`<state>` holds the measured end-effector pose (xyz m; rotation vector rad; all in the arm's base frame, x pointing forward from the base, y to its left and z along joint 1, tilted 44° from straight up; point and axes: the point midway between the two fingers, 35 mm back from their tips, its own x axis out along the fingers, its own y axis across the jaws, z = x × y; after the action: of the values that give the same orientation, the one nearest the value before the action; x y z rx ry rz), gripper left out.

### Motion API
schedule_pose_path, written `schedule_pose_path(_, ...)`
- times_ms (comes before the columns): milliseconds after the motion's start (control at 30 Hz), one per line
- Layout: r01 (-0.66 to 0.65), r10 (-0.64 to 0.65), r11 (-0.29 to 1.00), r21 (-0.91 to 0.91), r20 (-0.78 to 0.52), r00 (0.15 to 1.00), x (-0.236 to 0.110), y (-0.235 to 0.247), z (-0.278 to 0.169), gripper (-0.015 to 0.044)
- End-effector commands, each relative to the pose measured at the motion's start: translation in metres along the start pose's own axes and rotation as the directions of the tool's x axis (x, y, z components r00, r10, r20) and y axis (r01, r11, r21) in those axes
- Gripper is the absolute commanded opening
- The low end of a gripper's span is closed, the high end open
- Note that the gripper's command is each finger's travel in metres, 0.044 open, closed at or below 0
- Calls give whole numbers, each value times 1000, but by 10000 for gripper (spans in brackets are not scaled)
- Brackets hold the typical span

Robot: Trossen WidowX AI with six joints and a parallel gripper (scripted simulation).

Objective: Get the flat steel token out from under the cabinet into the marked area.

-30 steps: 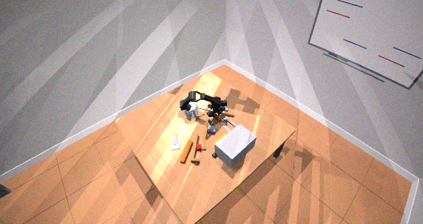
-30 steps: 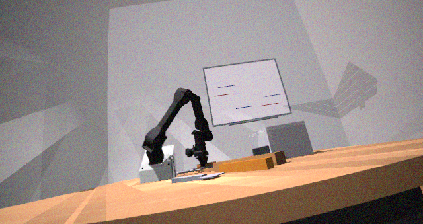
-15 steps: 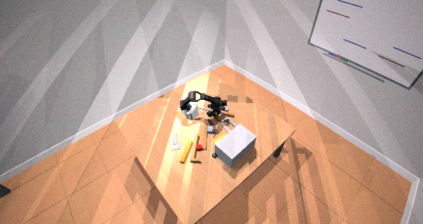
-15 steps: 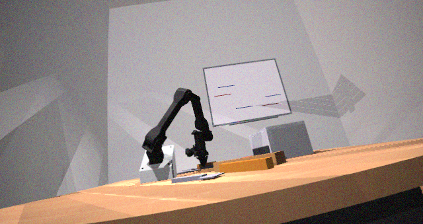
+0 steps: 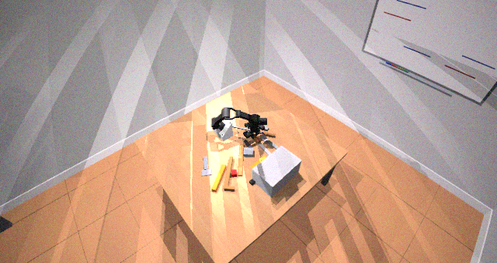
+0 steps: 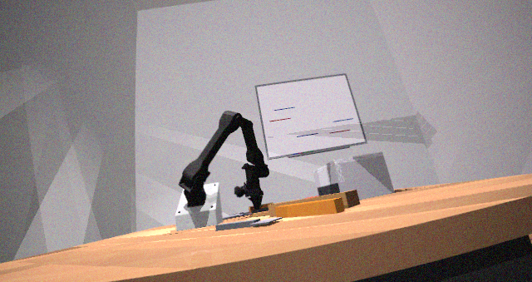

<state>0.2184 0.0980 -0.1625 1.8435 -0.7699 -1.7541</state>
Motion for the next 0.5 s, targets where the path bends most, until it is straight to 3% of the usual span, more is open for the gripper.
schedule_pose_path(0, 2, -2, 1000, 4, 1, 1000, 0, -1, -8, 0)
schedule_pose_path(467, 0, 0, 1000, 2, 1, 1000, 0, -1, -30, 0)
